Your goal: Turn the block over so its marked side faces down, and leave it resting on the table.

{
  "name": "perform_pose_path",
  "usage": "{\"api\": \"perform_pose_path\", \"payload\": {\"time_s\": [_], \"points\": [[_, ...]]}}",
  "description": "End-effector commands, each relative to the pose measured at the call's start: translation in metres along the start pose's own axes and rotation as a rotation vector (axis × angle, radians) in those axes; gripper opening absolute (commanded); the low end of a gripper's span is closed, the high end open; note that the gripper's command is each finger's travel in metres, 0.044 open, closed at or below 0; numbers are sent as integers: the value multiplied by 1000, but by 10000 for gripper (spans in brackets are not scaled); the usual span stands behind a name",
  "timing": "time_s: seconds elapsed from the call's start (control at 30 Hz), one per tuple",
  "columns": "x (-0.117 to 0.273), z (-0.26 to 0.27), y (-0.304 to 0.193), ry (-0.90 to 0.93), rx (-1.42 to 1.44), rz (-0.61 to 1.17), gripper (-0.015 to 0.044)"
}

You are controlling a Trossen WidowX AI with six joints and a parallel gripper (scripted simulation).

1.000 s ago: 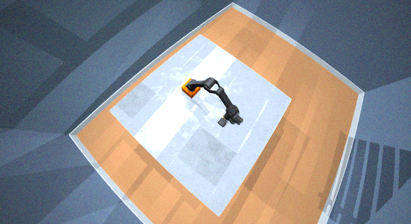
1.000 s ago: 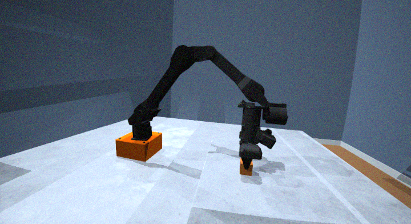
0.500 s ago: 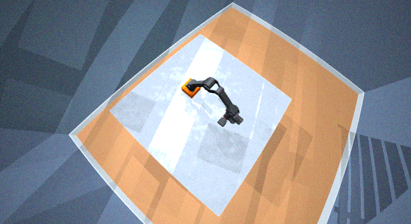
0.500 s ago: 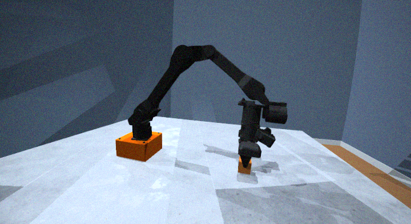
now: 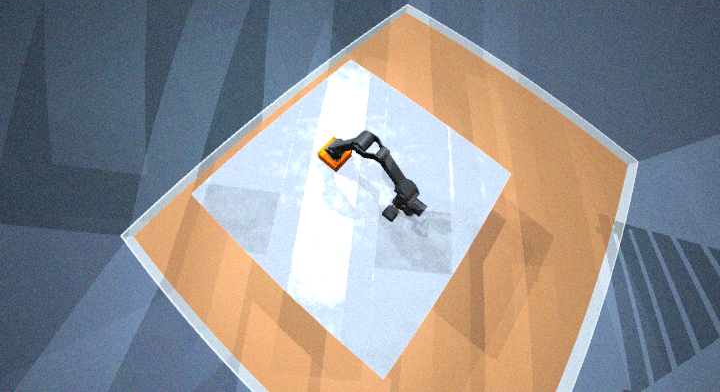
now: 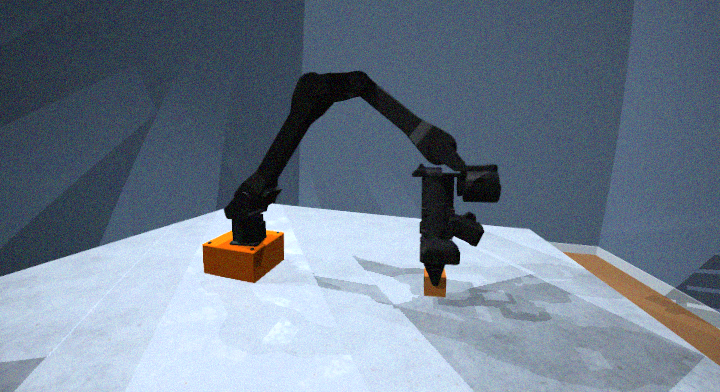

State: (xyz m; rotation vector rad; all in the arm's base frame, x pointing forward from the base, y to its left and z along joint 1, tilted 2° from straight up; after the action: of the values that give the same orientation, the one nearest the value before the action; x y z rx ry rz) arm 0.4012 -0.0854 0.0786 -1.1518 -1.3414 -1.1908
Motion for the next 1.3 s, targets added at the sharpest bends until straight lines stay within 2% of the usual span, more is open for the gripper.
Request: {"api": "perform_pose_path", "payload": {"time_s": [0.0,0.87,1.27], "points": [[0,0,-3,-17,3,-63,0],[-8,8,-30,-112,4,-414,0],[-21,8,-31,-134,3,-501,0]]}}
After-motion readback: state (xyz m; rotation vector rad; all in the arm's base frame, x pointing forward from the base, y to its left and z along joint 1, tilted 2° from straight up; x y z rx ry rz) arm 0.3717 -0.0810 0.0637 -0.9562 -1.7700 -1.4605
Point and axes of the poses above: the point midway between the two fingers, 35 mm back from their tips, its own x axis back along the fingers, its own z axis across the jaws, y = z × x, the point moved 6 cm from there along x, back along the fingers, and after that the axes turned 15 degrees about x, right-handed, at the moved point
